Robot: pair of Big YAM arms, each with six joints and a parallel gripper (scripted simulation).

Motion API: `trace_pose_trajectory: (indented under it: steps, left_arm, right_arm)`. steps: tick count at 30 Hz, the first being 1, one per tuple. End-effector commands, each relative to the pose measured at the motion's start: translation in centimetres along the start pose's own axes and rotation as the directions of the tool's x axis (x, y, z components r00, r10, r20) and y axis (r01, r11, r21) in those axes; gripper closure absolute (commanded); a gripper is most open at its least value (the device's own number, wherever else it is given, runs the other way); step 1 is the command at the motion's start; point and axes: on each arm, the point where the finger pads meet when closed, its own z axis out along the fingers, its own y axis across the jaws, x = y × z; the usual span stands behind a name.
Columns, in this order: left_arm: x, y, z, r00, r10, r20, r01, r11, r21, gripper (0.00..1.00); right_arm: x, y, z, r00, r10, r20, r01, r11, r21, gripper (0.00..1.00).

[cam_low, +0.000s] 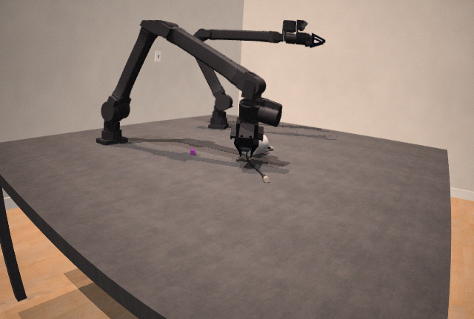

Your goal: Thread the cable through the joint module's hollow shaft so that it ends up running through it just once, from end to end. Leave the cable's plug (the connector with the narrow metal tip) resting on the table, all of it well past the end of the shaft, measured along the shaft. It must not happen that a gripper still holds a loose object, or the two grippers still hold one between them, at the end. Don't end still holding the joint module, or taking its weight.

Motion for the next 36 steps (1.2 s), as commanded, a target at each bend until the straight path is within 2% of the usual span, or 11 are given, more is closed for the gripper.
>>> trace_pose_trajectory:
  steps: [1,4,5,6,31,32,36]
  left_arm:
    - [-1.2,0.1,0.3,1.000,-0.002,0.026,0.003,1.000,-0.003,0.04]
    - [-1.2,0.1,0.3,1.000,-0.002,0.026,0.003,1.000,-0.003,0.04]
    - [-1.2,0.1,0.3,1.000,-0.002,0.026,0.003,1.000,-0.003,0.04]
    - [-1.2,0.1,0.3,1.000,-0.002,0.026,0.003,1.000,-0.003,0.04]
    - [-1.2,0.1,0.3,1.000,-0.002,0.026,0.003,1.000,-0.003,0.04]
    - [-1.2,0.1,0.3,1.000,-0.002,0.026,0.003,1.000,-0.003,0.04]
    - [-1.2,0.1,0.3,1.000,-0.002,0.026,0.003,1.000,-0.003,0.04]
  right_arm:
    - [-1.1,1.6,-2.0,0.999,-0.039,0.014,0.039,0.999,-0.029,0.68]
    - [-1.3,1.6,-2.1,0.999,-0.043,0.015,0.043,0.999,-0.028,0.68]
    - [0.3,2.0,-3.0,0.997,-0.070,0.019,0.071,0.996,-0.045,0.68]
    - [1.2,2.3,-3.1,0.996,-0.086,0.021,0.087,0.995,-0.045,1.00]
    - [-0.1,2.6,-3.6,0.998,-0.050,0.029,0.052,0.996,-0.072,1.00]
    - [0.8,2.9,-3.2,0.997,-0.066,0.029,0.068,0.995,-0.070,1.00]
    - [1.3,1.7,-1.8,0.998,-0.057,0.016,0.058,0.998,-0.040,1.00]
